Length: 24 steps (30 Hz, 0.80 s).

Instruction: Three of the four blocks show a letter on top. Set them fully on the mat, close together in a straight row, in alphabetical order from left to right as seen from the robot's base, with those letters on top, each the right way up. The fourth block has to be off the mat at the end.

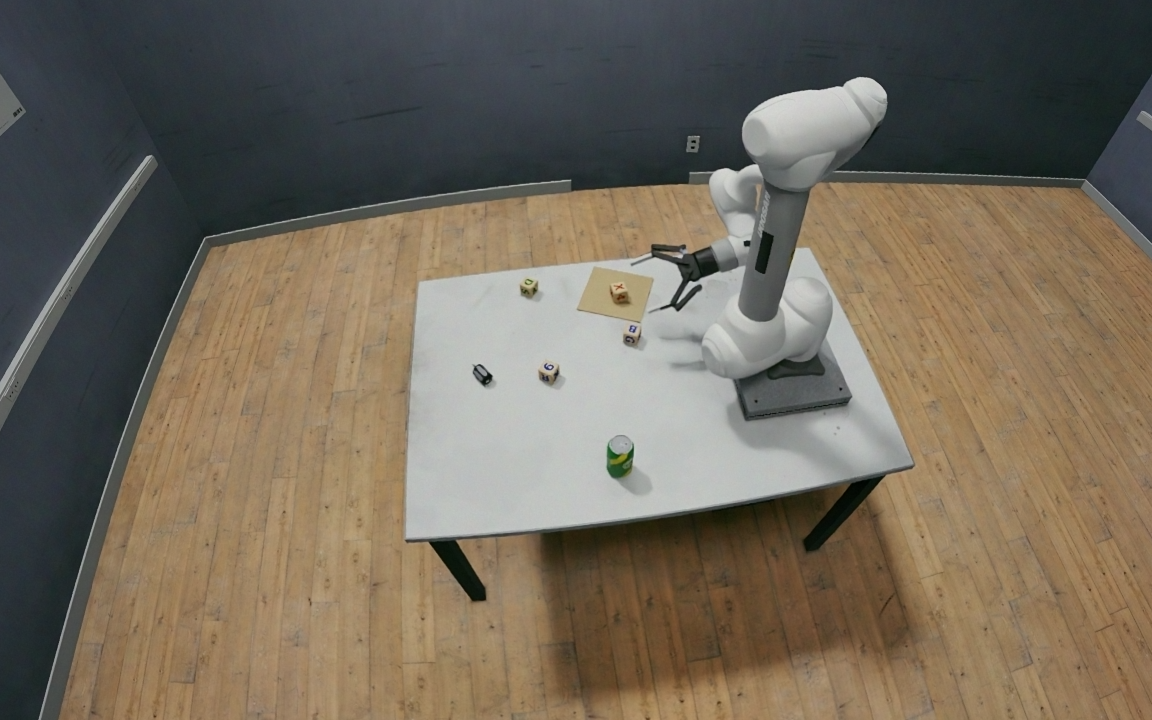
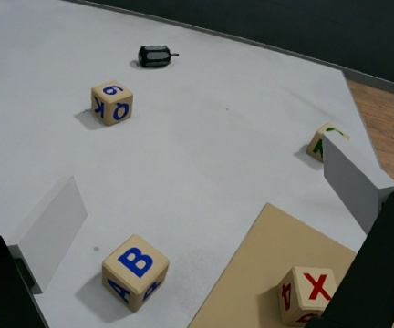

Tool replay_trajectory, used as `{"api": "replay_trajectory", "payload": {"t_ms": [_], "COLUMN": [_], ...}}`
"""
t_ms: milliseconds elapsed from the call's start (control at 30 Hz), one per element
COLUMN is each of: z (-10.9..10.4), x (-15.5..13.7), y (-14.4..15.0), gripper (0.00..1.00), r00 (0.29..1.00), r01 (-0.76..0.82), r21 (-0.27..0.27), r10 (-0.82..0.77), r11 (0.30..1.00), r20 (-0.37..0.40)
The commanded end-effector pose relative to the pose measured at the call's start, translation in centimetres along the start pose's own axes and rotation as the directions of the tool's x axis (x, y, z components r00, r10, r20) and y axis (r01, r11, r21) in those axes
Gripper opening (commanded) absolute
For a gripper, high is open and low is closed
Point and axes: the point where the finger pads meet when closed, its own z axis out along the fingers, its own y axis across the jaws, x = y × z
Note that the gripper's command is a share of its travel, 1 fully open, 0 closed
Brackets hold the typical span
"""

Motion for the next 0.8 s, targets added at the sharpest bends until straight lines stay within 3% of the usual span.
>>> {"api": "replay_trajectory", "payload": {"t_ms": [0,600,767], "z": [0.00,0.02,0.41], "x": [0.02,0.04,0.59], "y": [0.03,0.03,-0.10], "gripper": [1.00,1.00,1.00], "r00": [1.000,1.000,1.000], "r01": [0.001,0.000,-0.010], "r21": [0.000,0.001,0.028], "r10": [-0.001,0.000,0.011], "r11": [1.000,1.000,1.000], "r20": [0.000,-0.001,-0.013]}}
